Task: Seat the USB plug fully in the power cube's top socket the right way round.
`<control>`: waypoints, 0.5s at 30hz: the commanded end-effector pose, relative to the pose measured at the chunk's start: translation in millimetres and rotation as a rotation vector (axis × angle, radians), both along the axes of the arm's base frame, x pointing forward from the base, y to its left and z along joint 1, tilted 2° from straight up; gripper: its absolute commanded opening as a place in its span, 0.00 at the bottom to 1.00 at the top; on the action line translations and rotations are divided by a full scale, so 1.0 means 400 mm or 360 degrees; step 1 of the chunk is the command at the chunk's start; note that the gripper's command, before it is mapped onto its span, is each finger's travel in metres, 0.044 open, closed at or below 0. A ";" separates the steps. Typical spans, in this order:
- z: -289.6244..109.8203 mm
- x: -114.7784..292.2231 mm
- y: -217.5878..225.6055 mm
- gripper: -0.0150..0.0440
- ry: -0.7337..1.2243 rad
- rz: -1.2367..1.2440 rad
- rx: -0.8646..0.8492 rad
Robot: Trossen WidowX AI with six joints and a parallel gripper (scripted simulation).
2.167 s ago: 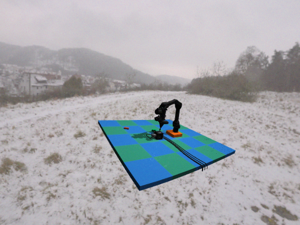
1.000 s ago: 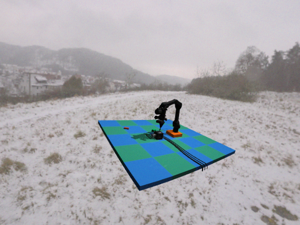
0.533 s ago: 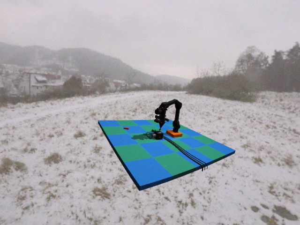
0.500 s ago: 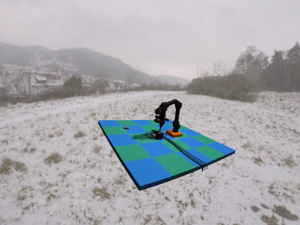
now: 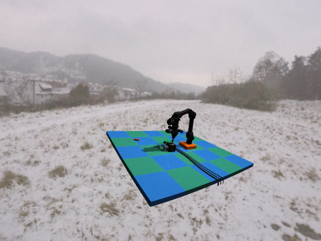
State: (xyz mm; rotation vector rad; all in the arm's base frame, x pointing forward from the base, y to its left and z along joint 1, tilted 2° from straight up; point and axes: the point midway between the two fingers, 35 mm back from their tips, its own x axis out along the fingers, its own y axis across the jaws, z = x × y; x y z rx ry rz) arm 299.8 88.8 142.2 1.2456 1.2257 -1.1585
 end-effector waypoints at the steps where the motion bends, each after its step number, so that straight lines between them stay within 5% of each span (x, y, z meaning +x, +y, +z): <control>1: 0.000 0.000 0.000 0.25 0.0000 -0.0013 0.0000; 15: -0.003 0.000 0.001 0.25 0.0000 -0.0004 0.0010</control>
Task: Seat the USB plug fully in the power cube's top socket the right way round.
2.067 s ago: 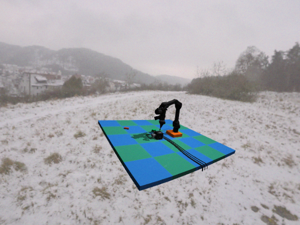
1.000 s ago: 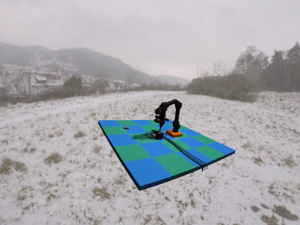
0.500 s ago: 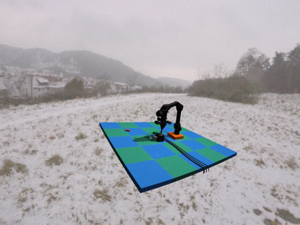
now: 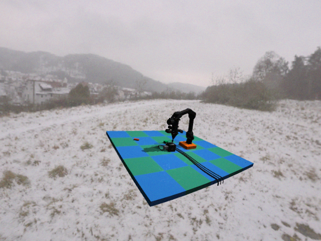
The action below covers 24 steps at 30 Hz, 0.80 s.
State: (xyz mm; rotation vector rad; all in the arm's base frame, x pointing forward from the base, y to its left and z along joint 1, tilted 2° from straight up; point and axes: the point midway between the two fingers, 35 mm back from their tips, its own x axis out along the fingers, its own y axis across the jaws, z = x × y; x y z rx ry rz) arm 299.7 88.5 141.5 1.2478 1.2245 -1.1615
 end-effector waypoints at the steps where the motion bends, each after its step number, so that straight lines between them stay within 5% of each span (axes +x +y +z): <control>1: -0.001 0.001 0.002 0.25 -0.0001 0.0002 0.0011; 24: -0.008 0.002 0.005 0.25 -0.0002 0.0003 0.0035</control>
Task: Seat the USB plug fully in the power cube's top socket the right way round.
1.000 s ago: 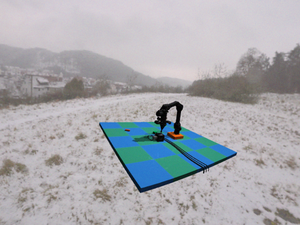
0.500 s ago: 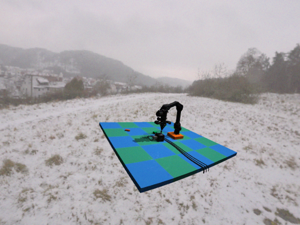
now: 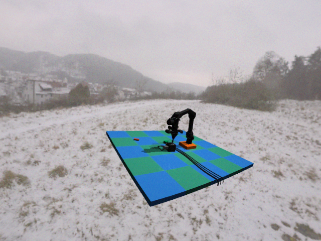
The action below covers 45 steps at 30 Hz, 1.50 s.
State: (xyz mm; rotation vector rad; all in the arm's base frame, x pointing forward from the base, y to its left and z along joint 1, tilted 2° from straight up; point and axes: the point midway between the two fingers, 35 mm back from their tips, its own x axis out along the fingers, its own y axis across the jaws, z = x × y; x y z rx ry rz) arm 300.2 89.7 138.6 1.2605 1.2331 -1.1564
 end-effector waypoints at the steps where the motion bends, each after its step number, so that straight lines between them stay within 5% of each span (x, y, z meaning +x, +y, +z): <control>1: -0.001 0.000 0.003 0.25 -0.0002 0.0007 0.0013; 45: -0.013 0.002 0.009 0.25 -0.0004 0.0009 0.0060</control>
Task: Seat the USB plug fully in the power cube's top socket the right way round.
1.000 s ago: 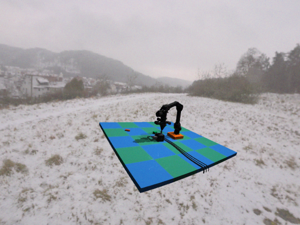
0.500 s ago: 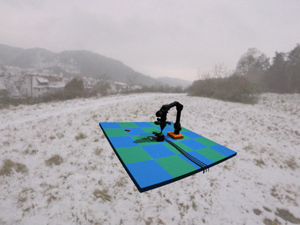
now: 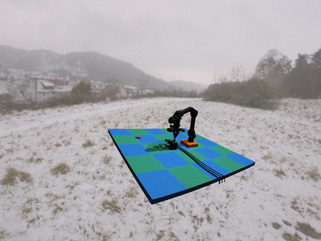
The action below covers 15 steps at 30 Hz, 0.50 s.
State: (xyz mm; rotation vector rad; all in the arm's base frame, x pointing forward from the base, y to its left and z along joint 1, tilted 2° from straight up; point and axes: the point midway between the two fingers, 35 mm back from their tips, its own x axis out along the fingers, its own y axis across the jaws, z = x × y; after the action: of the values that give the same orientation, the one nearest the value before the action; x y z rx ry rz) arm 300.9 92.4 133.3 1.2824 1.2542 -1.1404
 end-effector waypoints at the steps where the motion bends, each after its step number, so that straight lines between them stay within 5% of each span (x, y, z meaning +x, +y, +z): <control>1: -0.001 0.000 0.003 0.25 -0.0002 0.0008 0.0013; 15: -0.005 0.001 0.005 0.25 -0.0003 0.0009 0.0028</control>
State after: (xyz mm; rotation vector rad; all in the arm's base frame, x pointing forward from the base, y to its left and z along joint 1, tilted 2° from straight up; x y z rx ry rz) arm 301.1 93.2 131.6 1.2896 1.2612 -1.1349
